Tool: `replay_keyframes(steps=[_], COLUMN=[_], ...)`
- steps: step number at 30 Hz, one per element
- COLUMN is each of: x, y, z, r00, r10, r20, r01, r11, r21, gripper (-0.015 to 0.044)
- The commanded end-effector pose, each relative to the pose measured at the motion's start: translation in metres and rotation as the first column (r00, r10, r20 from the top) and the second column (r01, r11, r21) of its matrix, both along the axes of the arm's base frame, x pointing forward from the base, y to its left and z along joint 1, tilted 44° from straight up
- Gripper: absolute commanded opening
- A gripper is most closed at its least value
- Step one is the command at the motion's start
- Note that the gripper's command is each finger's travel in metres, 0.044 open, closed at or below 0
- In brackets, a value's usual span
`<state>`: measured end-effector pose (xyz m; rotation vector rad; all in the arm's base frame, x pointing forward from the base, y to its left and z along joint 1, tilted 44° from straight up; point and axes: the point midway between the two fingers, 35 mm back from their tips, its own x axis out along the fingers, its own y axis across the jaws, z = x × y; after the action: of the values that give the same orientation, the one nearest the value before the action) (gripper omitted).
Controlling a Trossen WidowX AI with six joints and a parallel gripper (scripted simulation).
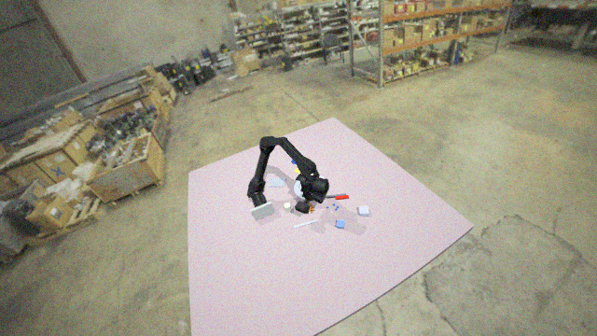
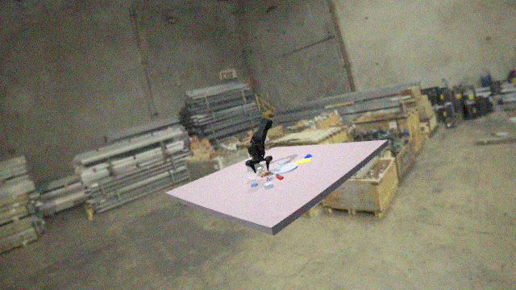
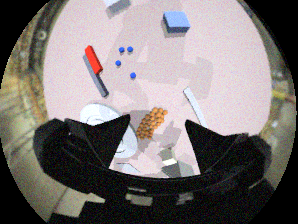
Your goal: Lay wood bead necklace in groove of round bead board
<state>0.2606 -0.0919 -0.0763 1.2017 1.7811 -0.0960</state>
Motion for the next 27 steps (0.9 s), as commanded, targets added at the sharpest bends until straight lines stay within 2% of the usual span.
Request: replay_keyframes(steps=[1,15,16,18,22,27], x=[-0.001,-0.001,0.000,0.001,0.002,0.002], y=[-0.001,-0.001,0.000,0.006,0.025,0.029], z=[0.000,0.000,0.001,0.009,0.032,0.035], r00=[1.000,1.000,1.000,0.996,0.939,0.923], r10=[0.005,0.005,-0.003,-0.066,-0.252,-0.282], r20=[-0.001,-0.001,-0.008,-0.066,-0.234,-0.261], r01=[-0.005,-0.005,0.003,0.065,0.246,0.275], r11=[1.000,1.000,1.000,0.998,0.968,0.959], r21=[-0.003,-0.003,-0.003,-0.011,-0.054,-0.064], gripper=[0.0440,0.0440,0.0414,0.0380,0.0380,0.0380])
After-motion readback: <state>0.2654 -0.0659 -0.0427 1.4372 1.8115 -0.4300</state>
